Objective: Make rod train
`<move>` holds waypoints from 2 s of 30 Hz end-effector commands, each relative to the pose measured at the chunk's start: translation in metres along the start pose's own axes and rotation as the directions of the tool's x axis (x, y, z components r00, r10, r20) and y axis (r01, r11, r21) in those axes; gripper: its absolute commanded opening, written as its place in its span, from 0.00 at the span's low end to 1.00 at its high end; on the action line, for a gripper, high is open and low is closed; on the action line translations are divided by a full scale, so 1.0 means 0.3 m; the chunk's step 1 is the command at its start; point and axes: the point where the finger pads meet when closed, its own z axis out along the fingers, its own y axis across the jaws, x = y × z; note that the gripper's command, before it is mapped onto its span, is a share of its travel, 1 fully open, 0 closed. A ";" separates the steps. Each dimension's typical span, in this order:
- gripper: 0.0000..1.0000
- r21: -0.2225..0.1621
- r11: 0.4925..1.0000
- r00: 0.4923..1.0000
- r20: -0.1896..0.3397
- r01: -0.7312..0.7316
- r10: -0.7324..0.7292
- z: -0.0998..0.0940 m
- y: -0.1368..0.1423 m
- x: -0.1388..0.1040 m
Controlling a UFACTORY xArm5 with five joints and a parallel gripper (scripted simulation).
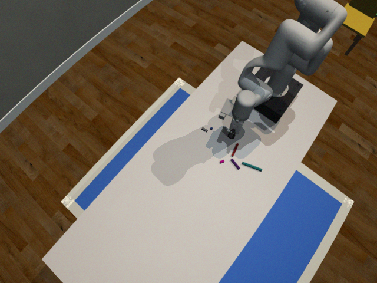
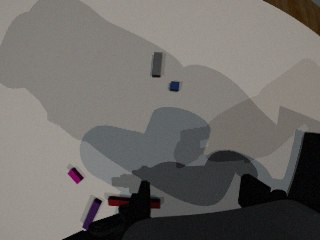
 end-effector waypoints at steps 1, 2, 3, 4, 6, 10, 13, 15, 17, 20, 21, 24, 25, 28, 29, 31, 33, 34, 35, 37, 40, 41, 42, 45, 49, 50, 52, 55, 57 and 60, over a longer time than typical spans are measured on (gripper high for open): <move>1.00 0.003 0.987 0.987 -0.001 -0.161 0.161 -0.002 -0.004 0.002; 1.00 0.003 0.982 0.982 0.000 -0.187 0.187 -0.002 -0.004 0.002; 1.00 0.003 0.979 0.979 0.000 -0.205 0.205 -0.002 -0.004 0.002; 1.00 0.003 0.976 0.976 0.000 -0.218 0.218 -0.002 -0.004 0.002; 1.00 0.003 0.974 0.974 0.000 -0.226 0.226 -0.002 -0.004 0.002; 1.00 0.003 0.973 0.973 0.000 -0.230 0.230 -0.002 -0.004 0.002; 1.00 0.003 0.973 0.973 0.000 -0.230 0.230 -0.002 -0.004 0.002; 1.00 0.003 0.973 0.973 0.000 -0.230 0.230 -0.002 -0.004 0.002; 1.00 0.003 0.973 0.973 0.000 -0.230 0.230 -0.002 -0.004 0.002; 1.00 0.003 0.973 0.973 0.000 -0.230 0.230 -0.002 -0.004 0.002; 1.00 0.003 0.973 0.973 0.000 -0.230 0.230 -0.002 -0.004 0.002; 1.00 0.003 0.973 0.973 0.000 -0.230 0.230 -0.002 -0.004 0.002; 1.00 0.003 0.973 0.973 0.000 -0.230 0.230 -0.002 -0.004 0.002; 1.00 0.003 0.973 0.973 0.000 -0.230 0.230 -0.002 -0.004 0.002; 1.00 0.003 0.973 0.973 0.000 -0.230 0.230 -0.002 -0.004 0.002; 1.00 0.003 0.973 0.973 0.000 -0.230 0.230 -0.002 -0.004 0.002; 1.00 0.003 0.973 0.973 0.000 -0.230 0.230 -0.002 -0.004 0.002; 1.00 0.003 0.973 0.973 0.000 -0.230 0.230 -0.002 -0.004 0.002; 1.00 0.003 0.973 0.973 0.000 -0.230 0.230 -0.002 -0.004 0.002; 1.00 0.003 0.973 0.973 0.000 -0.230 0.230 -0.002 -0.004 0.002; 1.00 0.003 0.973 0.973 0.000 -0.230 0.230 -0.002 -0.004 0.002; 1.00 0.003 0.973 0.973 0.000 -0.230 0.230 -0.002 -0.004 0.002; 1.00 0.003 0.973 0.973 0.000 -0.230 0.230 -0.002 -0.004 0.002; 1.00 0.003 0.973 0.973 0.000 -0.230 0.230 -0.002 -0.004 0.002; 1.00 0.003 0.973 0.973 0.000 -0.230 0.230 -0.002 -0.004 0.002; 1.00 0.003 0.973 0.973 0.000 -0.230 0.230 -0.002 -0.004 0.002; 1.00 0.003 0.973 0.973 0.000 -0.230 0.230 -0.002 -0.004 0.002; 1.00 0.003 0.973 0.973 0.000 -0.230 0.230 -0.002 -0.004 0.002; 1.00 0.003 0.973 0.973 0.000 -0.230 0.230 -0.002 -0.004 0.002; 1.00 0.003 0.973 0.973 0.000 -0.230 0.230 -0.002 -0.004 0.002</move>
